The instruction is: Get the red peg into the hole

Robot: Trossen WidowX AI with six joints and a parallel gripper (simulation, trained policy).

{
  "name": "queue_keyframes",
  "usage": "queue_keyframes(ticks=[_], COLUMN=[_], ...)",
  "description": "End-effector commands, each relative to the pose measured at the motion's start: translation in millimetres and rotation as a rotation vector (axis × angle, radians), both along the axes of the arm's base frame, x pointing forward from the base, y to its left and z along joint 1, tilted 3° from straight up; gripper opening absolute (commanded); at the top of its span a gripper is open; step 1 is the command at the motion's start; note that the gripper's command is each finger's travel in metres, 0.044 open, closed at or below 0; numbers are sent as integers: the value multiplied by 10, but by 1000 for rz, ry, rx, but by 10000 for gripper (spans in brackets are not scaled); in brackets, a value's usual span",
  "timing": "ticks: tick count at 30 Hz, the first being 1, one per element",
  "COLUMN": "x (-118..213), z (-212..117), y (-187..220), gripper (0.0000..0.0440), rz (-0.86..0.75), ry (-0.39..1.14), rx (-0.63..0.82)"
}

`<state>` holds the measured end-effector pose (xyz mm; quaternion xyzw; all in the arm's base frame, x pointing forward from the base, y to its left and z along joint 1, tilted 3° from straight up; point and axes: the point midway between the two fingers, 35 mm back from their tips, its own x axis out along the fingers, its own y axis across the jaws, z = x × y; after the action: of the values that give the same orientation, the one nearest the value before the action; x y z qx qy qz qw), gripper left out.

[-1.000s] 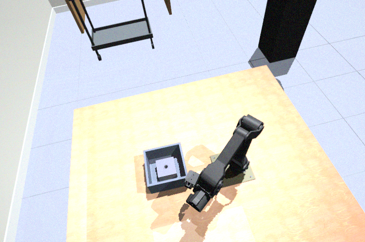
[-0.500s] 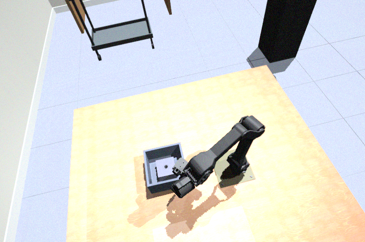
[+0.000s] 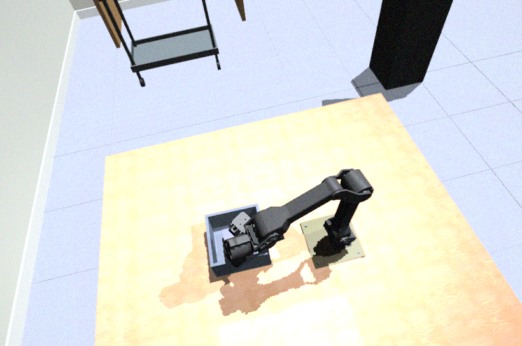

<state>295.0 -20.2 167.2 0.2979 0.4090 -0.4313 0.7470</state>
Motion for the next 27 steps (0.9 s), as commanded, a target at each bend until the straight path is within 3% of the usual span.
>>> queue_keyframes(ticks=[1, 27], x=[110, 460], z=[-31, -602], y=[-134, -625], gripper=[0, 2], rz=[-3, 210], ry=[-1, 122], rx=[-7, 41])
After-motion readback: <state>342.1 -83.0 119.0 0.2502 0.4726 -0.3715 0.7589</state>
